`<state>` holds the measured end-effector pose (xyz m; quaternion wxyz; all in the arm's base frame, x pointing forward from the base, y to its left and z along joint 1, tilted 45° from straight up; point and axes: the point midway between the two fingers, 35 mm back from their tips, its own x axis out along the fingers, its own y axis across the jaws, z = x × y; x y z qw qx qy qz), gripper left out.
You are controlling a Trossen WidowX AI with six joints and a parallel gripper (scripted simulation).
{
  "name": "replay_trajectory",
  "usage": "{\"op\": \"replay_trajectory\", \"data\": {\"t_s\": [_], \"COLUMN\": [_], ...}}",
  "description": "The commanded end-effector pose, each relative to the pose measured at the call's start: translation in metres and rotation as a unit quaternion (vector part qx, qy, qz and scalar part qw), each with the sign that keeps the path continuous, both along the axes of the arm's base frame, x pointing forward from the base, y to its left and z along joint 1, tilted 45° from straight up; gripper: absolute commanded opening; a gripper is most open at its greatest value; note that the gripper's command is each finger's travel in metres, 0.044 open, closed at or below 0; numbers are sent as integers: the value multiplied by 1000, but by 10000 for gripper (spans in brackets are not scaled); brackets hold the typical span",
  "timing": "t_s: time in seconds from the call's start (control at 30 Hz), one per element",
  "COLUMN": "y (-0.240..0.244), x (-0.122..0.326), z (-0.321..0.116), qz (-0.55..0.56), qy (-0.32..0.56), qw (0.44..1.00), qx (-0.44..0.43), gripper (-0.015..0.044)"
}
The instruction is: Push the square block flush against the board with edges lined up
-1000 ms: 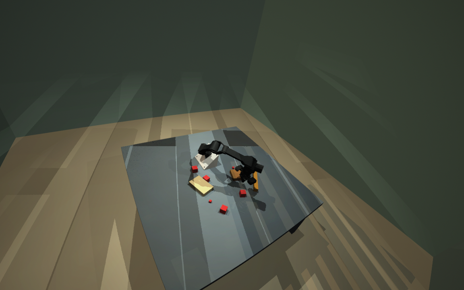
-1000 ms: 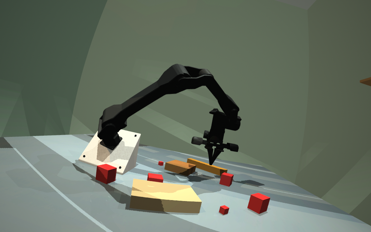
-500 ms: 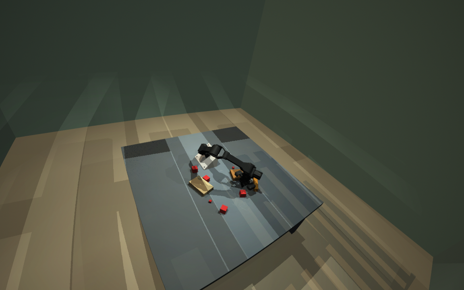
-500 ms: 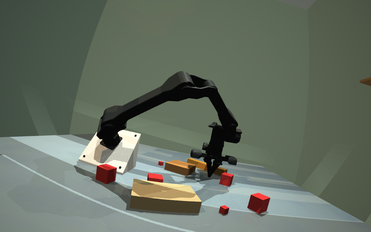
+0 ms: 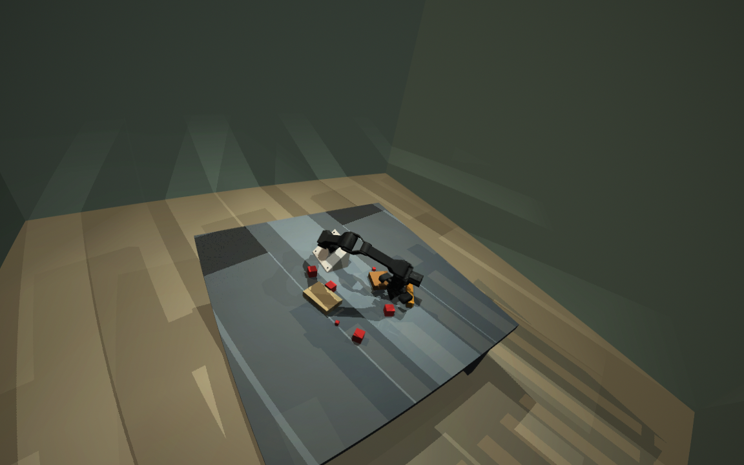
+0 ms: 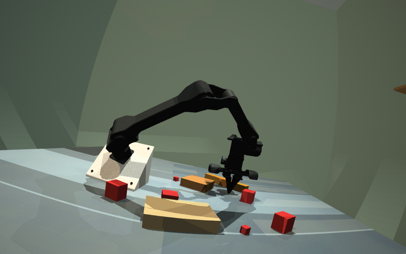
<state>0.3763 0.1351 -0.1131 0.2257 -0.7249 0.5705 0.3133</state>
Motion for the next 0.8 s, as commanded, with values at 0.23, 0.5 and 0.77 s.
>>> {"op": "replay_trajectory", "data": {"t_s": [0.23,0.5,0.77], "y": [18,27,36], "x": [-1,-3,-6], "z": [-11,-20,-29], "qz": [0,0,0], "qy": [-5,-5,-5], "qw": [1000,1000,1000], "qx": [5,6,6], "gripper": [0,0,0]}}
